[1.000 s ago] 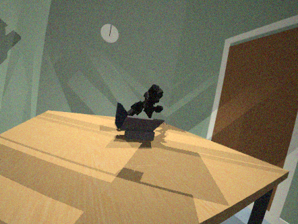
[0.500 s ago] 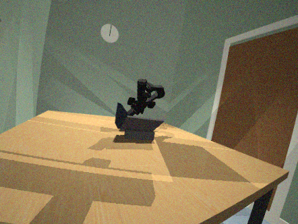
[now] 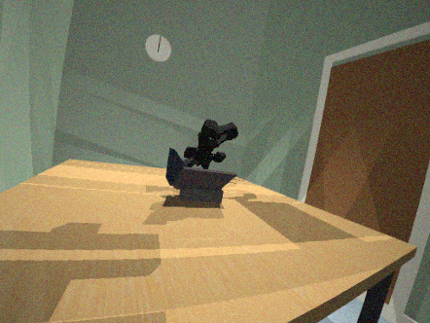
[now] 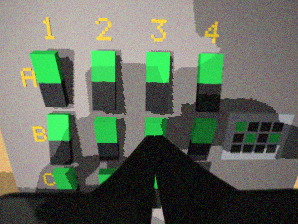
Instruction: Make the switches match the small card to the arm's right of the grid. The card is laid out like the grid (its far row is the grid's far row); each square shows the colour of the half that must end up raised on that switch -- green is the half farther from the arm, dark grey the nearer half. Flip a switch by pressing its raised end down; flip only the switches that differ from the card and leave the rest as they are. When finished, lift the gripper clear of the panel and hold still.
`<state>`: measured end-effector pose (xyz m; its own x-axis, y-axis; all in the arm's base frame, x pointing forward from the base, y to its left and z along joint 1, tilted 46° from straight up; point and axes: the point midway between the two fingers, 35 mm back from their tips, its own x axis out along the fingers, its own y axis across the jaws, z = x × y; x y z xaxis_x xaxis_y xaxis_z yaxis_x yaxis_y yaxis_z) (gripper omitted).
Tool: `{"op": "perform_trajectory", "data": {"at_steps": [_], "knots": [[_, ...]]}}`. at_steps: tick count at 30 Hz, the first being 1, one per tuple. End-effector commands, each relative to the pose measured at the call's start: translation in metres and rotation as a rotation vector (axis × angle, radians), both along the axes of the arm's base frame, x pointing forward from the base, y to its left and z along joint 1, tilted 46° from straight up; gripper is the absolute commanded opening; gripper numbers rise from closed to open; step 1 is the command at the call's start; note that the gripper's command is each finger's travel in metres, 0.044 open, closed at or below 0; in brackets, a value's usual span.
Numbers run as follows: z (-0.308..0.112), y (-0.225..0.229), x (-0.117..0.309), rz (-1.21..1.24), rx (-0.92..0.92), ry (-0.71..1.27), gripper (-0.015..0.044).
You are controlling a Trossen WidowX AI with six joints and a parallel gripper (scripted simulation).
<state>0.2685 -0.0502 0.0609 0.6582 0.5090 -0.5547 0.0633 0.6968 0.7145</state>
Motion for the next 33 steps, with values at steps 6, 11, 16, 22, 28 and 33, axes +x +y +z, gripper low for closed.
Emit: {"op": "perform_trajectory", "data": {"at_steps": [6,11,16,22,28,33], "knots": [[-0.0088,0.0059,0.0042,-0.002,0.005,0.015,0.0000],[-0.0127,0.0095,0.0090,-0.002,0.005,0.014,0.0000],[-0.0129,0.0097,0.0092,-0.002,0.005,0.014,0.0000],[-0.0129,0.0097,0.0092,-0.002,0.005,0.014,0.0000],[-0.0129,0.0097,0.0092,-0.002,0.005,0.014,0.0000],[-0.0129,0.0098,0.0093,-0.002,0.005,0.014,0.0000]]}}
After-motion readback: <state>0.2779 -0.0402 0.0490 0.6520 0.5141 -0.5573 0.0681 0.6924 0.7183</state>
